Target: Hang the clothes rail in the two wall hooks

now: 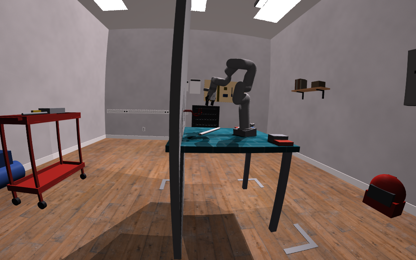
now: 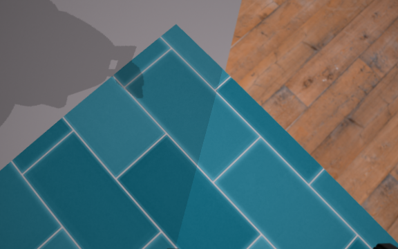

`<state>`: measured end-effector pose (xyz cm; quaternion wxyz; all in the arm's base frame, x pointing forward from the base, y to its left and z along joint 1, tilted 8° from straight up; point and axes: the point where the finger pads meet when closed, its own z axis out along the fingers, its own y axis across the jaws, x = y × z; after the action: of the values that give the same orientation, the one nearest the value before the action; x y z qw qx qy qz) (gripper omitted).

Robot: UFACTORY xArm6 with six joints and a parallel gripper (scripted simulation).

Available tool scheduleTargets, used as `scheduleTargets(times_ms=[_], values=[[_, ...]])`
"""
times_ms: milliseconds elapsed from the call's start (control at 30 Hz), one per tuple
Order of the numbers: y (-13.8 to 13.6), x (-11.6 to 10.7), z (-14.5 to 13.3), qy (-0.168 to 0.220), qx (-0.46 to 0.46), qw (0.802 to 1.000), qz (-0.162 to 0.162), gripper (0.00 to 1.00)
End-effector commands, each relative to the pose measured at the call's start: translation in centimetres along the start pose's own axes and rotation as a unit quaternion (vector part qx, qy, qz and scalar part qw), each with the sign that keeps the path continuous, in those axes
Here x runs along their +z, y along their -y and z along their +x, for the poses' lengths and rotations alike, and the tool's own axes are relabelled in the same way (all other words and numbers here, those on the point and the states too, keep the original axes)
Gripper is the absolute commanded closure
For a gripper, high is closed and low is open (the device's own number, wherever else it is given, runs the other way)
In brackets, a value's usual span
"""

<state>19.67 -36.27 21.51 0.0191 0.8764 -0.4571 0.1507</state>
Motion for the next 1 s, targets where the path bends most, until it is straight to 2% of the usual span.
scheduleTargets(times_ms=[0, 367, 700, 800, 867, 967], values=[[1.2, 0.4, -0.7, 0.006, -0.082, 0.997, 0.007, 0.0], [3.6, 1.6, -2.7, 0.022, -0.22, 0.975, 0.018, 0.0], [5.2, 2.4, -4.3, 0.036, -0.362, 0.931, 0.032, 0.0], [5.9, 2.8, -5.0, 0.04, -0.407, 0.912, 0.038, 0.0], [5.9, 2.8, -5.0, 0.04, -0.407, 0.912, 0.038, 0.0], [6.6, 3.2, -5.8, 0.044, -0.452, 0.89, 0.044, 0.0]])
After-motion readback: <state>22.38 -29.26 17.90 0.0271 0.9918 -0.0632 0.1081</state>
